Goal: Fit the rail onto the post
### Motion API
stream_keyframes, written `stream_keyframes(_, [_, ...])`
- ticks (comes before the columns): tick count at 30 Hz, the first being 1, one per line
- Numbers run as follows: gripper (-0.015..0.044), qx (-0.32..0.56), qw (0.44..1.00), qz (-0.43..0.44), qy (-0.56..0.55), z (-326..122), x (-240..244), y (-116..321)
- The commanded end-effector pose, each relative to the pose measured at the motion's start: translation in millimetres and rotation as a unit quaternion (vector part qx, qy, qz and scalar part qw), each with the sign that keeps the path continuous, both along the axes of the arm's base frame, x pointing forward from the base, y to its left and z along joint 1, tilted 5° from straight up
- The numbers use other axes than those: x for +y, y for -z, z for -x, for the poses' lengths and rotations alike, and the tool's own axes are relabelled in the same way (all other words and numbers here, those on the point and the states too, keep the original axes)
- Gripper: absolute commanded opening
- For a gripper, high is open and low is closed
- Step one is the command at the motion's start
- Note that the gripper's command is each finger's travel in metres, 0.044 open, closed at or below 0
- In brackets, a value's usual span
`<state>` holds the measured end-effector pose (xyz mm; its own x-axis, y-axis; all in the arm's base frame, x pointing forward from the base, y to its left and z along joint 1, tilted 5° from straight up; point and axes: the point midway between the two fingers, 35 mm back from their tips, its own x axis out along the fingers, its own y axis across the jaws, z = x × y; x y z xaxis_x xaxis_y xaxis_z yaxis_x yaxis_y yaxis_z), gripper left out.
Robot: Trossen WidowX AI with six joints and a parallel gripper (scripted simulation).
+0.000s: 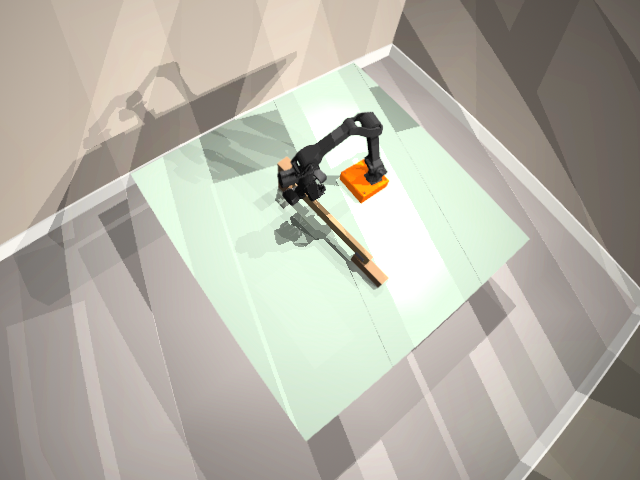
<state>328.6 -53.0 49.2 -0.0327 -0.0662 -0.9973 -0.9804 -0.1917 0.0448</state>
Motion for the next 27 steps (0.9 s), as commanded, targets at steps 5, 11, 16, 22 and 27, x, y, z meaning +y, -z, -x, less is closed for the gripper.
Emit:
stream_keyframes(5, [0.0000,-0.004,1.000,0.001,-0.001,-2.7,-3.4,-1.8])
stream_keyframes(11, [0.0000,-0.004,1.000,0.001,-0.001,-3.0,-5.3,-1.7])
stream_keyframes(16, [0.0000,-0.004,1.000,0.001,-0.001,-3.2,-6.8,-1.8])
stream_keyframes(22, [0.0000,-0.004,1.000,0.001,-0.001,-3.6,-8.7,-2.3])
stream_keyframes(27, [0.0000,-0.004,1.000,0.001,-0.001,-3.9,-10.2,-2.8])
